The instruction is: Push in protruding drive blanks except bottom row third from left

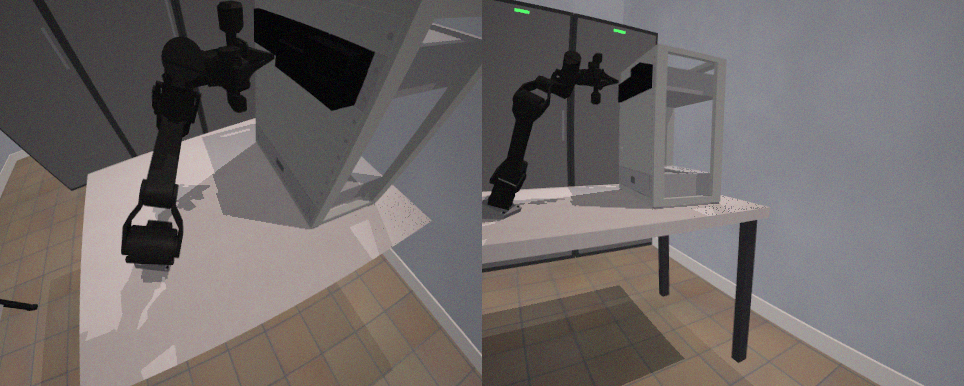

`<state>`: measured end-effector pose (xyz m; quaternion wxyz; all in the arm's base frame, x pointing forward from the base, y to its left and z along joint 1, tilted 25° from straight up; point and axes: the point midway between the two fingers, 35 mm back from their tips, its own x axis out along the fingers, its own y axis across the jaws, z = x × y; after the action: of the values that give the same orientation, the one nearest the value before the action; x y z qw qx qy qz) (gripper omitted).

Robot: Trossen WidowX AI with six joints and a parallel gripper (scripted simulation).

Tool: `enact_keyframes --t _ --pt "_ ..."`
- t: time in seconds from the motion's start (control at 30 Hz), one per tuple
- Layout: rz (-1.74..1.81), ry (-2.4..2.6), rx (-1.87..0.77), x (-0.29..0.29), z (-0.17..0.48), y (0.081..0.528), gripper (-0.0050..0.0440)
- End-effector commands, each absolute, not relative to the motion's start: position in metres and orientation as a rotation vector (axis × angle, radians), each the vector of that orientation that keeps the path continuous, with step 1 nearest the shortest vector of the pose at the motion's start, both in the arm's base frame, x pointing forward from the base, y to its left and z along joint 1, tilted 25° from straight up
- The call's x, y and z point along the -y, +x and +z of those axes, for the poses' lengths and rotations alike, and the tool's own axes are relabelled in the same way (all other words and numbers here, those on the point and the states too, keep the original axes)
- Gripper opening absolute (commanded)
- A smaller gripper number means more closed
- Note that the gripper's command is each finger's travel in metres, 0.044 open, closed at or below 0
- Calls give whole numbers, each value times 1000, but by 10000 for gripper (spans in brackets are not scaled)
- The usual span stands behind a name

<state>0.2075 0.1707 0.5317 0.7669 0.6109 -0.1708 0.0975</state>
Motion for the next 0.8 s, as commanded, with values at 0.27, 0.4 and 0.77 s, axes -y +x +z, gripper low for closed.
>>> enact_keyframes --t 0.27,0.4,0.77 --pt "220 1346 376 -166 547 227 0" --pt "220 1346 376 -166 547 227 0" --pt "220 1346 376 -166 548 227 0"
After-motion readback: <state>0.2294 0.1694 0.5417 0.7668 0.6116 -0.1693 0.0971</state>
